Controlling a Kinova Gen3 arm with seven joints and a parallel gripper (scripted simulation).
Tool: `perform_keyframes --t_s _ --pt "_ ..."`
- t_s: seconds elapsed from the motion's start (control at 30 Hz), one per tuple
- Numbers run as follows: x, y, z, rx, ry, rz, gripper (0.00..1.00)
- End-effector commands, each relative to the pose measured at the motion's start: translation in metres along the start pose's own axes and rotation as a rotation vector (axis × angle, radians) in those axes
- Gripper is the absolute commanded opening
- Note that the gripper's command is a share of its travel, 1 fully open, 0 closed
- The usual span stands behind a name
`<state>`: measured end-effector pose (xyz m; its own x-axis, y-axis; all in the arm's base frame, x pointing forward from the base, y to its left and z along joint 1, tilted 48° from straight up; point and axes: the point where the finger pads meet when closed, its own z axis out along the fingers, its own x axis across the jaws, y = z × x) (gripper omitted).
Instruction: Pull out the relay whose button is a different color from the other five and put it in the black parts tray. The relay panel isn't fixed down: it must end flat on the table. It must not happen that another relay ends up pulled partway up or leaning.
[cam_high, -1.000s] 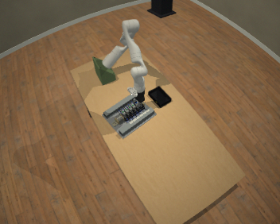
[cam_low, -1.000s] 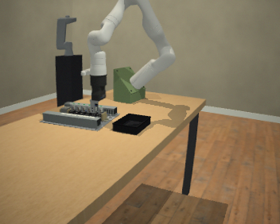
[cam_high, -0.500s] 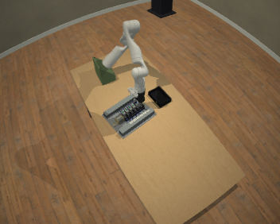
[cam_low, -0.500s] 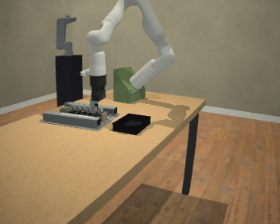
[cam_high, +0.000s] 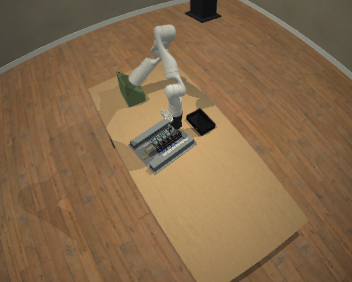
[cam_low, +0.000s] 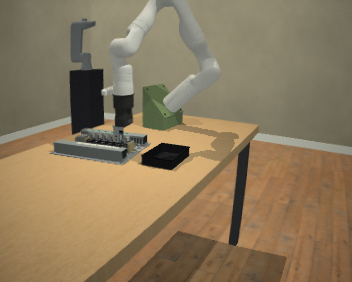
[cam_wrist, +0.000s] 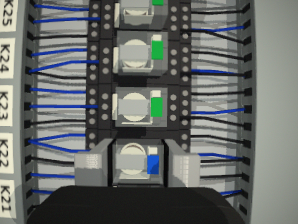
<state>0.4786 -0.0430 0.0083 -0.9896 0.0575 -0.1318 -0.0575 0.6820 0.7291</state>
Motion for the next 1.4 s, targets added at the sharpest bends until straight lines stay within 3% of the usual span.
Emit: perform_keyframes --t_s 0.0,1.37 --pt "-0.0002 -0.0004 -0.001 0.001 -0.01 0.0 0.0" --pt "0.0015 -0.0004 -0.0013 0.001 -0.068 0.0 0.0"
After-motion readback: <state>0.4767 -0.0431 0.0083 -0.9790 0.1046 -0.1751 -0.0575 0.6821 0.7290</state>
